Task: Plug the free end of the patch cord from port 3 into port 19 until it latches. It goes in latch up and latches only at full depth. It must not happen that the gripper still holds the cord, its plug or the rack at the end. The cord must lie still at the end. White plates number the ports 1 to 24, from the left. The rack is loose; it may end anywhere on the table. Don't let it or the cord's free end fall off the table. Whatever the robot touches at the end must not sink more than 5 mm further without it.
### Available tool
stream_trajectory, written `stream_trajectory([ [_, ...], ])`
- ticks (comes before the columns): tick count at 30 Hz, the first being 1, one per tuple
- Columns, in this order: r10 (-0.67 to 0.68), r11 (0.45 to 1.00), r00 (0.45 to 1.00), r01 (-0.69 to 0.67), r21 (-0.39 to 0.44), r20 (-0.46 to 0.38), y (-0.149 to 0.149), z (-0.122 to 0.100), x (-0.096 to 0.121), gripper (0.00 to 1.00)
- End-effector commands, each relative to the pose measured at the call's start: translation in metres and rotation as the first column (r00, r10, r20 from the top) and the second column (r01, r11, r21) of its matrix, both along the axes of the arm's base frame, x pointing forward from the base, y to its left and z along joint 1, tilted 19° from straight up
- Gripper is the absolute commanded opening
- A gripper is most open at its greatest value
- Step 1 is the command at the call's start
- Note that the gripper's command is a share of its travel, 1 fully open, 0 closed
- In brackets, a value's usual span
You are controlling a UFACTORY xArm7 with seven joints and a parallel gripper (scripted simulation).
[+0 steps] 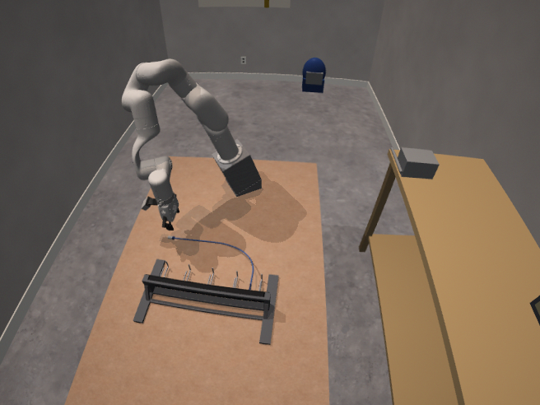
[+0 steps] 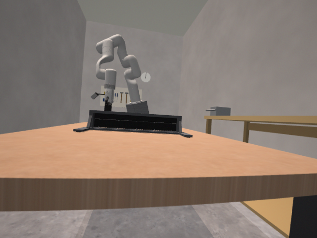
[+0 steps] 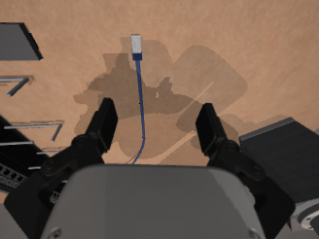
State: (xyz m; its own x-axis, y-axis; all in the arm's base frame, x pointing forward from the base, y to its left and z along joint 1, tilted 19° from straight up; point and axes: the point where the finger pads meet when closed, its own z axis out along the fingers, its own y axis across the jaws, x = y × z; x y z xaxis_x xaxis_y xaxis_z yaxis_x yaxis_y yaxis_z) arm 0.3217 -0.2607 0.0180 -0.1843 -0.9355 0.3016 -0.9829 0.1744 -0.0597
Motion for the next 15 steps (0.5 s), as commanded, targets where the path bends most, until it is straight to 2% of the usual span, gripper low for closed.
stream_trajectory([
  [1,0.045,0.999,0.994,-0.045,0.005,0.096,-0.0149,-0.006,0.0148,1.0],
  [15,0.056,0.998,0.991,-0.058,0.01,0.119,-0.0179,-0.0071,0.0174,1.0],
])
